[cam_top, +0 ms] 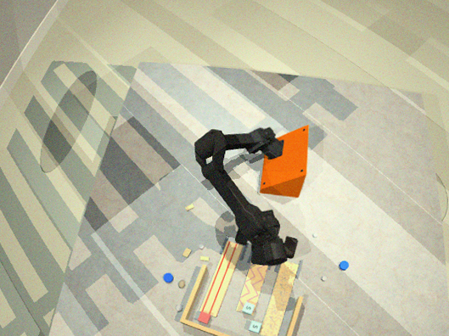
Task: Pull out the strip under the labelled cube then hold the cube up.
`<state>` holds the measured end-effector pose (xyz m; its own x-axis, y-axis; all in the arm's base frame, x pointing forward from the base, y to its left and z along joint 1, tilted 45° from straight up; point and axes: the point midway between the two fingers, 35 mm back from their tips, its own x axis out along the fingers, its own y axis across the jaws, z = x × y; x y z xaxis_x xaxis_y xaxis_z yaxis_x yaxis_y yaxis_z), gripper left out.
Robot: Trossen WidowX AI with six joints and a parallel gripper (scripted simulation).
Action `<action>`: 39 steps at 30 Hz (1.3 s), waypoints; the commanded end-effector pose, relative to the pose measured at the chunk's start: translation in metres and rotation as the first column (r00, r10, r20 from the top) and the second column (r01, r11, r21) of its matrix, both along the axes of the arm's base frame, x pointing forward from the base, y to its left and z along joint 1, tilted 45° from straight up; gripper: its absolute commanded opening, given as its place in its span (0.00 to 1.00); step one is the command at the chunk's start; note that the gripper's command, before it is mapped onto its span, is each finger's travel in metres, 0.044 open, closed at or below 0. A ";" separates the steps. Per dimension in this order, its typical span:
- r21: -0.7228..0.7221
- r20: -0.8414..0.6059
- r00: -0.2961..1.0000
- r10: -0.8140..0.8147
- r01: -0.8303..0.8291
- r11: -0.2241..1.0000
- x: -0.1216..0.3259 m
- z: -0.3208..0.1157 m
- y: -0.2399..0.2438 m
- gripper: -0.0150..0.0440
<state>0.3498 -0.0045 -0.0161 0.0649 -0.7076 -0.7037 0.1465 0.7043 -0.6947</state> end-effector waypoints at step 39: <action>0.002 -0.020 1.000 -0.008 0.008 1.000 -0.069 -0.015 0.003 0.25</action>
<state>0.2934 0.0008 -0.0260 0.0688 -0.7073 -0.7035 0.1485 0.7046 -0.6939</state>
